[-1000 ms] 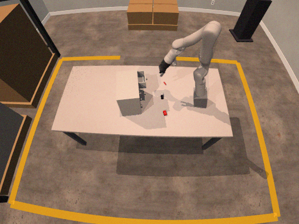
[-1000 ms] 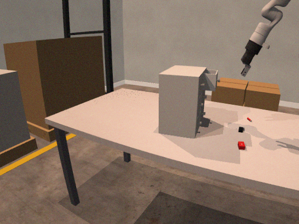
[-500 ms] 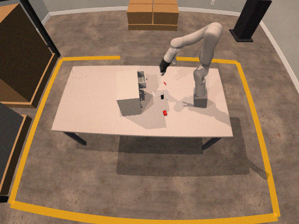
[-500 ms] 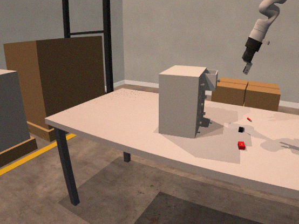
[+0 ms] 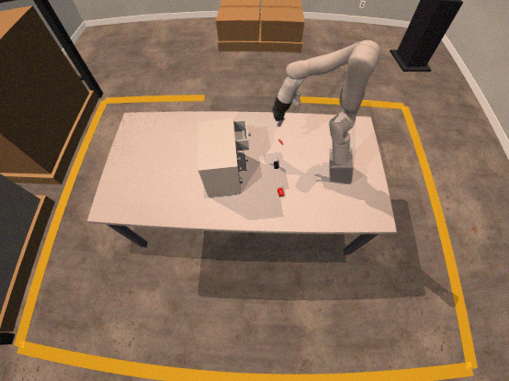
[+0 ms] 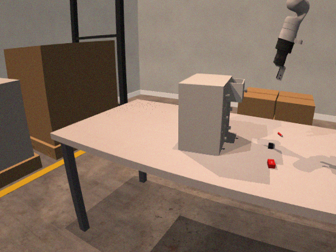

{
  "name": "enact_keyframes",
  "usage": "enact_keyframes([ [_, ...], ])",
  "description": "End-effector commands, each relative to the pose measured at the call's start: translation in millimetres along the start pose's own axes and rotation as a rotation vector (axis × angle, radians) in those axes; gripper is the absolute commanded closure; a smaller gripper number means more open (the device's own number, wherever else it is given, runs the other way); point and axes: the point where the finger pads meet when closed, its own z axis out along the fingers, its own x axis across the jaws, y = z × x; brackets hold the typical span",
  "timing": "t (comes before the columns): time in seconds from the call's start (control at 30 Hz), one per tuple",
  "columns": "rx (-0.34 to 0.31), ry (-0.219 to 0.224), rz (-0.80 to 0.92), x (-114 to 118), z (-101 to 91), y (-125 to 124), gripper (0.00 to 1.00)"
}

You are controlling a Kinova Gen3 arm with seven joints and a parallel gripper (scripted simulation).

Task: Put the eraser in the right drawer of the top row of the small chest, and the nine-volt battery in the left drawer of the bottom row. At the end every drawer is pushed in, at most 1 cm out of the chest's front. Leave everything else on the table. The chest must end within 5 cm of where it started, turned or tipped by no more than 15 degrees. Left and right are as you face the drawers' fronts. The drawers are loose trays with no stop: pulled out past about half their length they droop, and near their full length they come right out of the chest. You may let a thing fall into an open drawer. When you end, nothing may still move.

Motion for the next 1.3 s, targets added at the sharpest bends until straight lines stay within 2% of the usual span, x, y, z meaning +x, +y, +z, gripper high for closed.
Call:
enact_keyframes([
  [0.0, 0.021, -0.005, 0.002, -1, -6.1, 1, 0.33],
  [0.43, 0.134, -0.002, 0.009, -1, -26.8, -8, 0.33],
  [0.97, 0.216, -0.002, 0.014, -2, -42.5, -14, 0.33],
  [1.27, 0.240, -0.001, 0.014, -2, -47.1, -16, 0.33],
])
